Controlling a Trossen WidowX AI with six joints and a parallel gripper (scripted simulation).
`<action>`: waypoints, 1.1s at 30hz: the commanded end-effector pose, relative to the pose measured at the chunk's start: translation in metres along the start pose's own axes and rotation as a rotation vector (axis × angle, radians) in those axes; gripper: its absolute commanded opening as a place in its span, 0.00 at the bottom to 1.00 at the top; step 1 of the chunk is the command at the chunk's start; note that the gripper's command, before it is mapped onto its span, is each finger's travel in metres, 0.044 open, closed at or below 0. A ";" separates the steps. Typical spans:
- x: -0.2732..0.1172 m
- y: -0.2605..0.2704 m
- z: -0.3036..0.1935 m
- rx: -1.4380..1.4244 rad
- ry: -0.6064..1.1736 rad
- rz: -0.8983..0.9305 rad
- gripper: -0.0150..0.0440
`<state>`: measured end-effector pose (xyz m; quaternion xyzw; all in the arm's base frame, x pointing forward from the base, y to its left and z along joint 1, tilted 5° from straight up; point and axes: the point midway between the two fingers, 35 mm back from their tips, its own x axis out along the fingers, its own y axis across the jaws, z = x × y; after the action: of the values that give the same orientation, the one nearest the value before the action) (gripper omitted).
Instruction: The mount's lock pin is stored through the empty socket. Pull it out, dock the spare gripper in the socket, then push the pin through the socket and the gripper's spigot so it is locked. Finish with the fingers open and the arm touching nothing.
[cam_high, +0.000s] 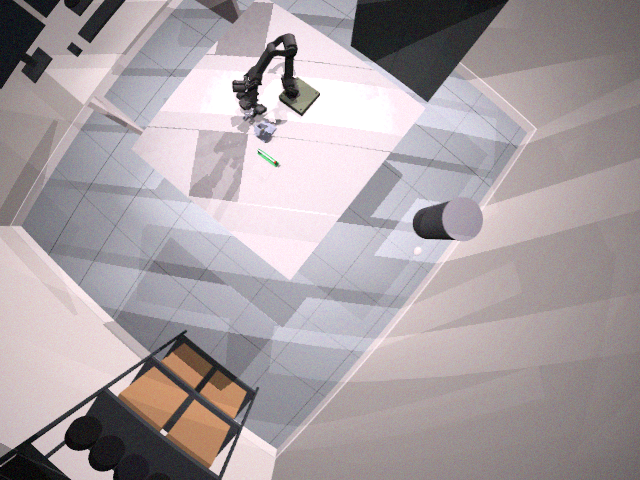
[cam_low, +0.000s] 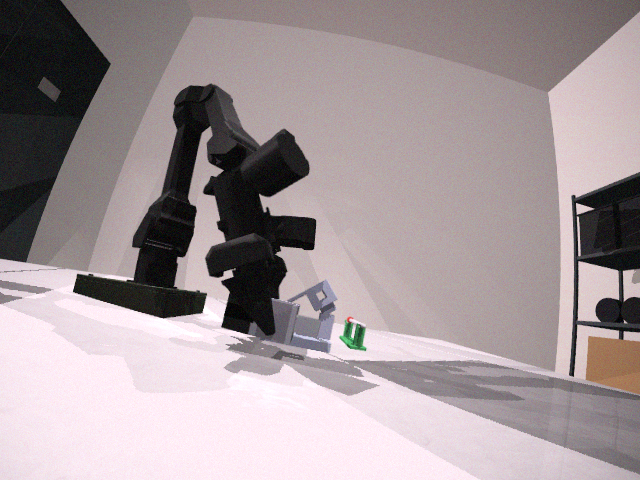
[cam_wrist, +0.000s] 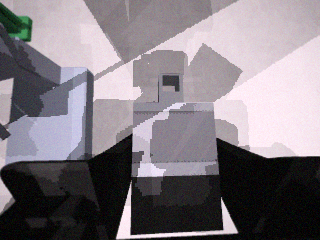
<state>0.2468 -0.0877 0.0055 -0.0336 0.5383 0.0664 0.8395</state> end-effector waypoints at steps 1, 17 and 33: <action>-0.015 -0.005 0.017 -0.005 -0.025 -0.016 0.25; -0.082 0.001 0.045 -0.005 -0.025 -0.016 0.25; -0.078 0.007 0.039 0.019 -0.002 0.020 0.25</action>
<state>0.2490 -0.0849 0.0929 -0.0325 0.5374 0.0652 0.8401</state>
